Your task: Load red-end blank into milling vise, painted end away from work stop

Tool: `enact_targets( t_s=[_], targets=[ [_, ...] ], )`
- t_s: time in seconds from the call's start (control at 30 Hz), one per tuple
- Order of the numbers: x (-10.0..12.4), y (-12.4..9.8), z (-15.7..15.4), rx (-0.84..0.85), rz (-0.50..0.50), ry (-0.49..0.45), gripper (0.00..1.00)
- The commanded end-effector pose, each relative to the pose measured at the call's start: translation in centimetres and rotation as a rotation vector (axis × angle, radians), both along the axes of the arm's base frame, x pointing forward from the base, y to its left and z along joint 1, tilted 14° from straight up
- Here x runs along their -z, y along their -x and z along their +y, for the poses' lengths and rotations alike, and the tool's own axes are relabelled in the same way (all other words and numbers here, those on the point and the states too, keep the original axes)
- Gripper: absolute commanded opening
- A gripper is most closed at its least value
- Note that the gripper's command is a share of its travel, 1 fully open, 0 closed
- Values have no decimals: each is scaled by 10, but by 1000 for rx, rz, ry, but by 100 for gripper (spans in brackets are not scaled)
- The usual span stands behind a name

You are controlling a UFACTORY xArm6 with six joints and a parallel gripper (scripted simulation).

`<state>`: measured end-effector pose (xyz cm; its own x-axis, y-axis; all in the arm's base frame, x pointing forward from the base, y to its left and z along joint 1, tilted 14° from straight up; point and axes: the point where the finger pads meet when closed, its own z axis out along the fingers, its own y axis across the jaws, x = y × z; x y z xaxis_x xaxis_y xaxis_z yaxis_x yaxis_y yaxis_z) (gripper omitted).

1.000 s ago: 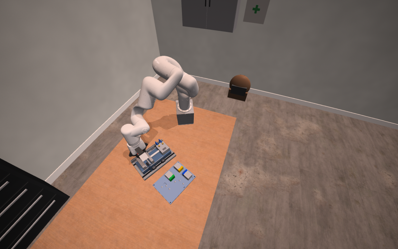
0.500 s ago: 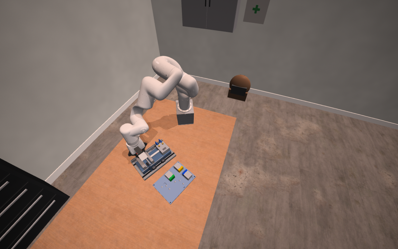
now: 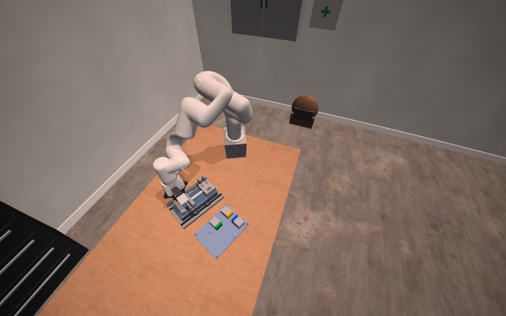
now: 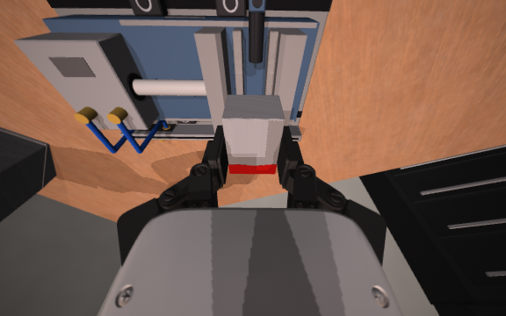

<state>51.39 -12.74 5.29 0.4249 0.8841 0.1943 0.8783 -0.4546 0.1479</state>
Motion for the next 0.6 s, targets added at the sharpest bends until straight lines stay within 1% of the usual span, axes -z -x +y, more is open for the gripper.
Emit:
enact_targets(
  t_s=[0.0,0.57],
  targets=[
    [-2,-2,2,0,-4,1,0],
    [-3,-2,6,0,-4,1,0]
  ],
)
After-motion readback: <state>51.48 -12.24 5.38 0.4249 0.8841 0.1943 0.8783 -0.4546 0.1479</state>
